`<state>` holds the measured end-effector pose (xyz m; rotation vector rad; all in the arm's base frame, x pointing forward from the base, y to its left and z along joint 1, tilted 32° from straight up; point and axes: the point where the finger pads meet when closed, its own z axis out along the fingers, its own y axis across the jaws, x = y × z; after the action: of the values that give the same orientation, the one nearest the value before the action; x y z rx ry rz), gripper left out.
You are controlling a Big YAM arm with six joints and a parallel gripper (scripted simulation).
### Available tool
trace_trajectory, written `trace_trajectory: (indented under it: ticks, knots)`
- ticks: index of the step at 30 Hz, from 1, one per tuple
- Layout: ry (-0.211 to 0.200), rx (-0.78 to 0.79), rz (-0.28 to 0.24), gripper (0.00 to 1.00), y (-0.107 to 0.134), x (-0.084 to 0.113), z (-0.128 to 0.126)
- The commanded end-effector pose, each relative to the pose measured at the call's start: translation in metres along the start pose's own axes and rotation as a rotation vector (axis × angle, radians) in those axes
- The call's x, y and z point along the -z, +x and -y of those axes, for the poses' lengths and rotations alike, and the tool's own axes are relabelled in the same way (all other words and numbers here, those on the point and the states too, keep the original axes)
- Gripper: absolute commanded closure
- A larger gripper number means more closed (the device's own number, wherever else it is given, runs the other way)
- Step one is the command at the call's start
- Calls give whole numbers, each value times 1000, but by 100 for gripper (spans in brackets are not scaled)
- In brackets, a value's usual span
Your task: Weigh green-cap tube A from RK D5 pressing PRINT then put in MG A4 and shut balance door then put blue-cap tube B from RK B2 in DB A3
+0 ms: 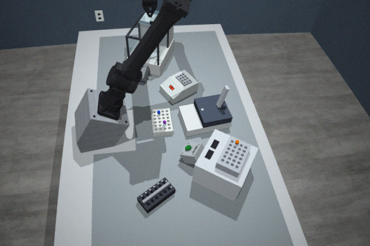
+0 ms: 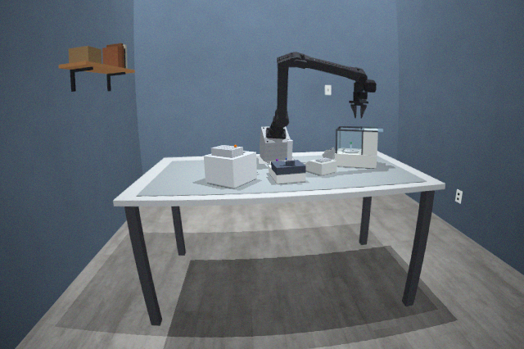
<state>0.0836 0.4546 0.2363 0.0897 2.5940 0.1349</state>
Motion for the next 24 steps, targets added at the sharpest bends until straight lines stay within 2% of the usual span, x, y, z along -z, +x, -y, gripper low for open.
trace_trajectory:
  ticks: [1, 3, 4, 5, 8, 10, 11, 12, 13, 16, 18, 19, 20, 22, 24]
  knots:
    - [-48, 183, -4, 64, 4, 15, -1]
    - [-76, 227, 1, 64, -5, 26, -11]
    - [-77, 240, 1, 64, -6, 26, -12]
    - [-48, 299, -1, 64, 6, 14, 6]
    - [-48, 332, 0, 64, 6, 14, 6]
    - [-85, 377, 6, 64, -1, 28, -7]
    - [-85, 408, 8, 64, -2, 28, -7]
    - [-83, 439, 9, 64, -3, 27, -6]
    - [-49, 499, 4, 64, 9, 13, 13]
    - [-49, 599, 7, 64, 9, 13, 13]
    - [-81, 646, 17, 64, 3, 25, 2]
    - [-81, 652, 17, 64, 1, 25, 1]
    - [-50, 710, 9, 64, 12, 12, 20]
    - [-50, 777, 11, 64, 12, 12, 20]
    - [-50, 777, 11, 64, 12, 12, 20]
